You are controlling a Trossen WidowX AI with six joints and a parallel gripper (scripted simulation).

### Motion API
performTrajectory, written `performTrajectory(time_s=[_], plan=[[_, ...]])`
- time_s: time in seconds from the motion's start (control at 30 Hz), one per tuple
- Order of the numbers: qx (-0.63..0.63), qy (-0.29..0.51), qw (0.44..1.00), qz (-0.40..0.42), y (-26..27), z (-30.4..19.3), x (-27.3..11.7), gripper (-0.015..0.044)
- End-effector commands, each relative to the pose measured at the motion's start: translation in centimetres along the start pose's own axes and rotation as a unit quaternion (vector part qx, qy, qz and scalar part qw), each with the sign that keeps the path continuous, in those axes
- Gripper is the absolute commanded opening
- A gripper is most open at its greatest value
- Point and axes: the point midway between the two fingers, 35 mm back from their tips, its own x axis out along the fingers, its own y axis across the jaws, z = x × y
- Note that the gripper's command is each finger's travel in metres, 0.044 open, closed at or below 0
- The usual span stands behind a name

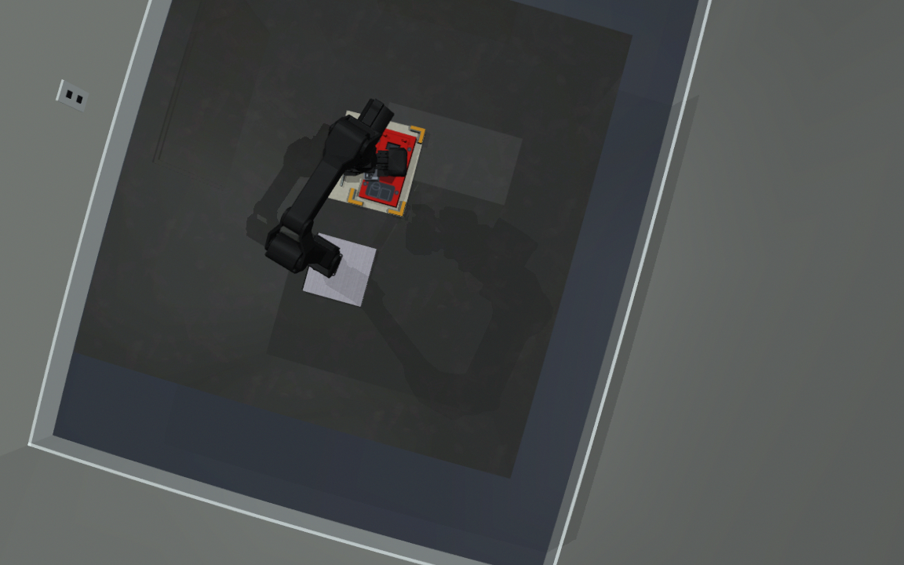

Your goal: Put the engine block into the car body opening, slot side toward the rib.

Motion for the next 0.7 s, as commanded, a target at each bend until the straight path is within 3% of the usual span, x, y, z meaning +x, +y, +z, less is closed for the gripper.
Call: performTrajectory(time_s=[0.0, 0.67], plan=[[0.012, 0.001, 1.000, -0.001, -0.3, 0.8, 0.6, 0.0000], [0.074, -0.001, 0.997, -0.001, -1.9, 5.1, 5.3, 0.0000]])
